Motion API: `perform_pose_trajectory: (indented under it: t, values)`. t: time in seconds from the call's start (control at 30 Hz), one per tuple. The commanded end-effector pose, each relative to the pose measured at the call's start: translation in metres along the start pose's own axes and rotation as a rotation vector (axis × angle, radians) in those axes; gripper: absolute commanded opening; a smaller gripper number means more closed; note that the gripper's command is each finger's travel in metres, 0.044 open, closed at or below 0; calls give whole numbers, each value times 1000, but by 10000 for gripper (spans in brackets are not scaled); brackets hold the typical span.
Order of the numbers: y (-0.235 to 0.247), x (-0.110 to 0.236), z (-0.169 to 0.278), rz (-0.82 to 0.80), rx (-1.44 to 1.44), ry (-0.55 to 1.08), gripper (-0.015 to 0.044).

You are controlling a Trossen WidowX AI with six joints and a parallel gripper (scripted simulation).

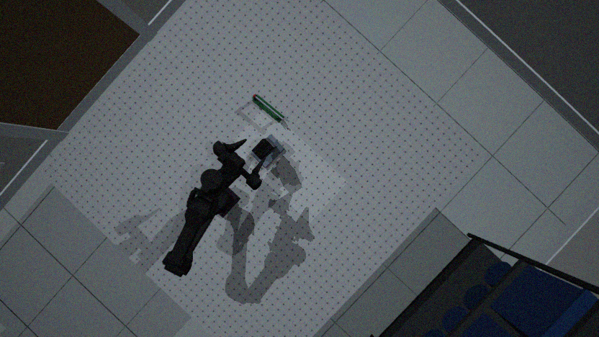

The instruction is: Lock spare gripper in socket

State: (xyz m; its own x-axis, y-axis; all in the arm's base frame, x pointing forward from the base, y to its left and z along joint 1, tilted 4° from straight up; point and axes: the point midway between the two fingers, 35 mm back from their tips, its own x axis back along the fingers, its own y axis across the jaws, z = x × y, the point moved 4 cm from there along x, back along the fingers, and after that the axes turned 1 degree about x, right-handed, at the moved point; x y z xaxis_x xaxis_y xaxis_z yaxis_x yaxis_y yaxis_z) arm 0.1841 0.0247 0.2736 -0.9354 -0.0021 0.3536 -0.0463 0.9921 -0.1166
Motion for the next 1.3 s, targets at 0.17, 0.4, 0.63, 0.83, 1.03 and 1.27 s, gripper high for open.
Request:
perform_pose_trajectory:
  t: [0.17,0.4,0.63,0.83,1.03,1.27]
  values:
    - [39,-1,4,-27,-1,113,204]
    - [77,10,6,3,-10,120,180]
    - [115,36,2,3,-7,4,180]
    - [119,39,1,0,-1,-9,180]
    - [135,16,-20,27,289,124,180]
    - [154,-42,-48,-16,814,402,180]
